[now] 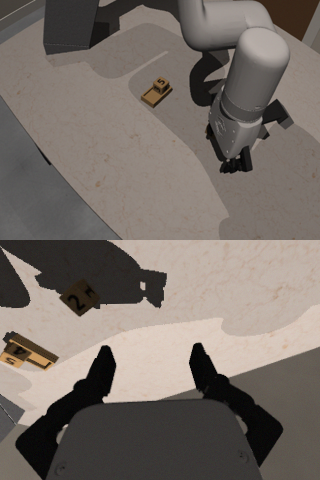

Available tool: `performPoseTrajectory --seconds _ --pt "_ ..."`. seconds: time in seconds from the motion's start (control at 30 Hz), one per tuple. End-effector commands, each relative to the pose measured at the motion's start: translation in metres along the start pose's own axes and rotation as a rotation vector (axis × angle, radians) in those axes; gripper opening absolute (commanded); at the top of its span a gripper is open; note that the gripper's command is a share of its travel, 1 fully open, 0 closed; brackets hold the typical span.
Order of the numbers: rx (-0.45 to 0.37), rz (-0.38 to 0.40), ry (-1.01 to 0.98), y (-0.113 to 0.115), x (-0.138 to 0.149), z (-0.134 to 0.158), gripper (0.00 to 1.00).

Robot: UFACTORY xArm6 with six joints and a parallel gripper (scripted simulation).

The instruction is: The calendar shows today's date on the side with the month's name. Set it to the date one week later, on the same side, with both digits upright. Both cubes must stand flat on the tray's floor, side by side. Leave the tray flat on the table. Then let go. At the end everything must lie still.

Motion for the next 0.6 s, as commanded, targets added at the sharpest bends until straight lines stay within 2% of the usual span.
performPoseTrajectory --seconds 0.0,0.17,0.57 --pt "0.001 0.005 0.000 -0.017 0.003 0.000 1.00" --pt "0.001 0.005 0.000 -0.031 0.003 0.000 1.00" --pt "0.001 0.005 0.000 -0.038 0.003 0.000 1.00"
Point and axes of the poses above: the point where the finger pads meet when closed, its own y axis back along the fingers, its own x axis across the jaws, z = x × y, the point moved 3 cm from there along y, back along the fingers, and after that the axes turned 14 degrees about y, right-handed, at the moved point
